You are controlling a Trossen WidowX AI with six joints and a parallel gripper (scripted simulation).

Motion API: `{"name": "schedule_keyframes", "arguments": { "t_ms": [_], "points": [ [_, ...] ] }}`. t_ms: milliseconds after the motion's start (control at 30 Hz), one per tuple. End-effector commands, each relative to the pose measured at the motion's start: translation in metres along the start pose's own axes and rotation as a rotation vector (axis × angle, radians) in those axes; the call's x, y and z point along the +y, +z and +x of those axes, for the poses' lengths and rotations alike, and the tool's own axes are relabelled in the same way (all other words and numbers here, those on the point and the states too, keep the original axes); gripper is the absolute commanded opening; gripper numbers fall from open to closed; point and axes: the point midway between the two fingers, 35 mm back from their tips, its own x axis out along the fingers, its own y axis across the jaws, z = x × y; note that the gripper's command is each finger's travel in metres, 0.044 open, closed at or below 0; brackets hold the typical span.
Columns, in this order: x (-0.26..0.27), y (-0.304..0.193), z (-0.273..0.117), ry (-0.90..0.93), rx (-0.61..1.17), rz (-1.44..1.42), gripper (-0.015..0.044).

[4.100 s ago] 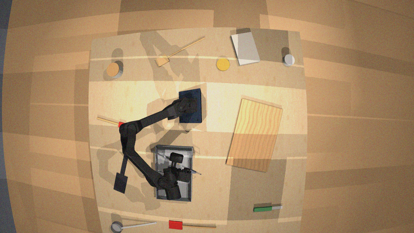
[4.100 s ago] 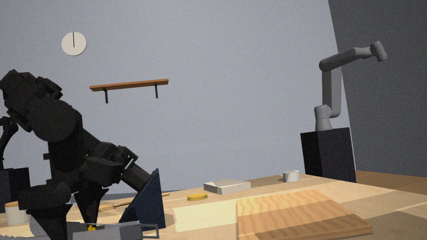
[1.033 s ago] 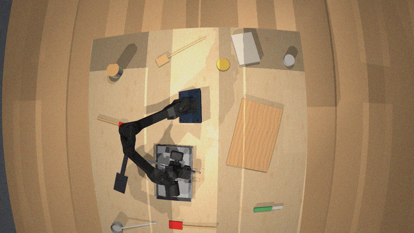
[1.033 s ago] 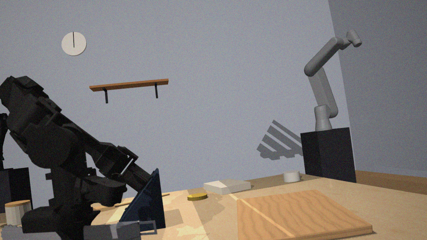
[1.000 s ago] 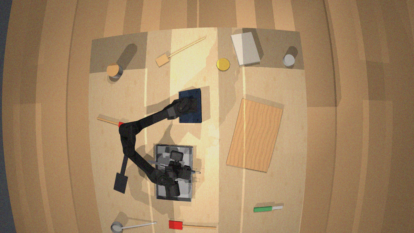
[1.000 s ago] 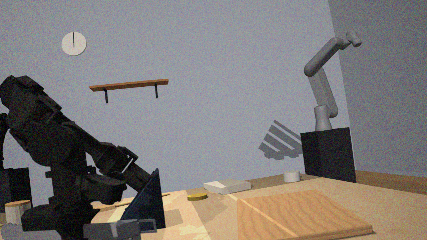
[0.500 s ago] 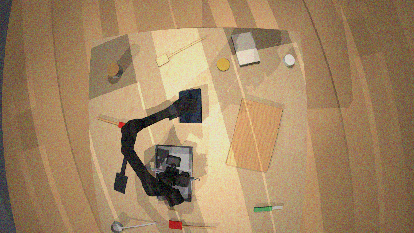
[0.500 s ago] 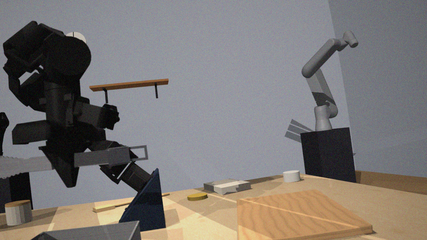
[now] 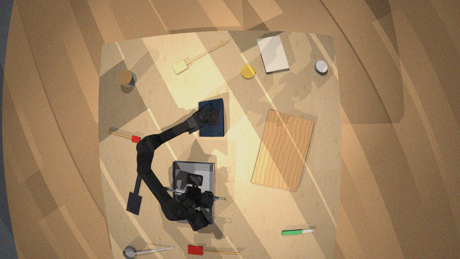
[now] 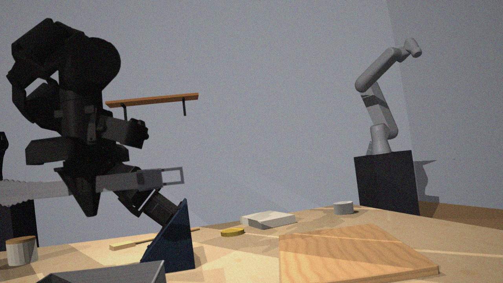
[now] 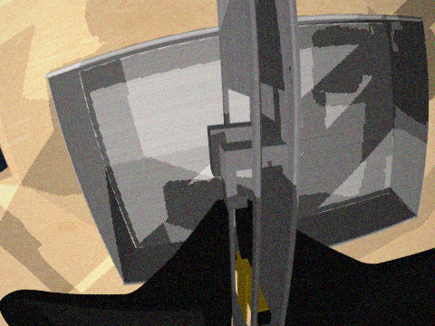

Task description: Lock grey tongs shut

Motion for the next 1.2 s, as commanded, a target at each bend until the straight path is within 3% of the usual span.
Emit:
{"name": "schedule_keyframes", "arguments": {
  "t_ms": [0, 1000, 1167],
  "points": [
    [-0.002, 0.024, -0.004, -0.005, -0.013, -0.087, -0.0150],
    [0.034, 0.208, -0.006, -0.006, -0.018, -0.803, -0.0150],
    [0.038, 0.216, -0.005, -0.006, -0.016, -0.837, -0.0150]
  ]
}}
